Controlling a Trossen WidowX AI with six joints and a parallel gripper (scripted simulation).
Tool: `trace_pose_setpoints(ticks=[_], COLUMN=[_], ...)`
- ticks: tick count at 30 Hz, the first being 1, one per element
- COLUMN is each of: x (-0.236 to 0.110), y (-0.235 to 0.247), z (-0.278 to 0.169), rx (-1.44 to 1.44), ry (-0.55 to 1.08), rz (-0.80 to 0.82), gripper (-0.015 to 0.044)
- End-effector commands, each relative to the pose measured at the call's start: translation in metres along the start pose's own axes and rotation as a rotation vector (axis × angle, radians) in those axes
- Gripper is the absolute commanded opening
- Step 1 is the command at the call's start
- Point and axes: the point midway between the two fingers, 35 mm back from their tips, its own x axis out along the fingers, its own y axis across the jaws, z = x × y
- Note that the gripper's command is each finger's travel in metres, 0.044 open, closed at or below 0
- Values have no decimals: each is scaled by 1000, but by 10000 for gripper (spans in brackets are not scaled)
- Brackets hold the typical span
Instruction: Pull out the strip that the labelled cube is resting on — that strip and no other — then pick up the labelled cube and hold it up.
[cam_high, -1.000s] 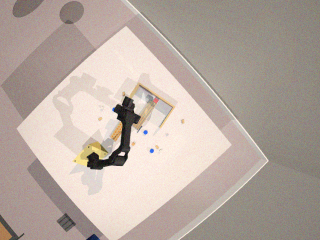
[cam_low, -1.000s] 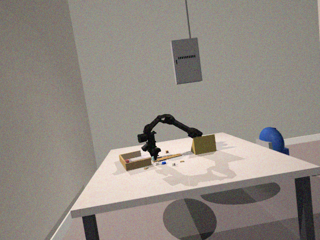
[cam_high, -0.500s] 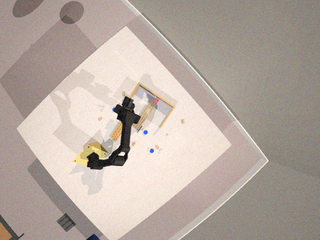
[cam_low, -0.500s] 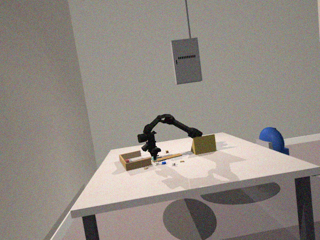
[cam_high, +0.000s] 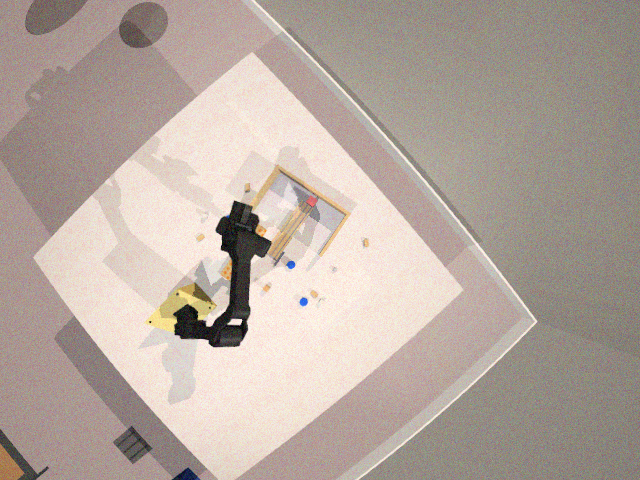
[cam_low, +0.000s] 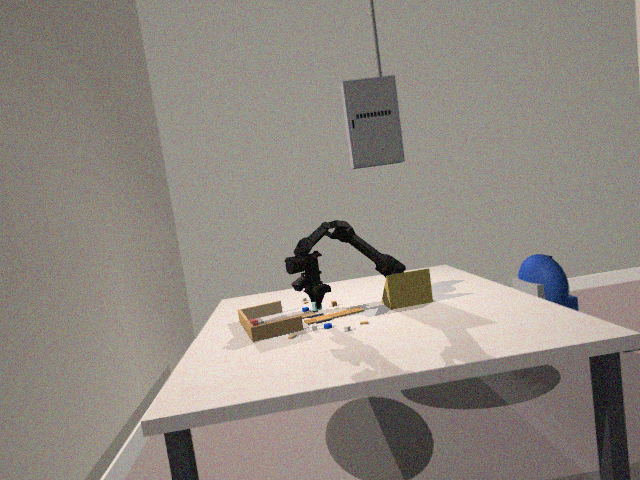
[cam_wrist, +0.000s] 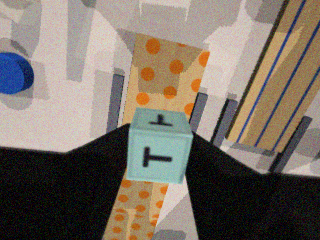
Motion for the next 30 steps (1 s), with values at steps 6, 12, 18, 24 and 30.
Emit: trace_pose_setpoints(ticks=[6, 12, 18, 24, 30], x=[-6, -7, -7, -6, -33], y=[4, 8, 13, 15, 15], z=[-19, -34, -56, -65, -64], rx=[-7, -7, -8, -8, -9], ry=[16, 17, 18, 18, 18], rz=[1, 2, 2, 2, 3], gripper=[0, 0, 0, 0, 0])
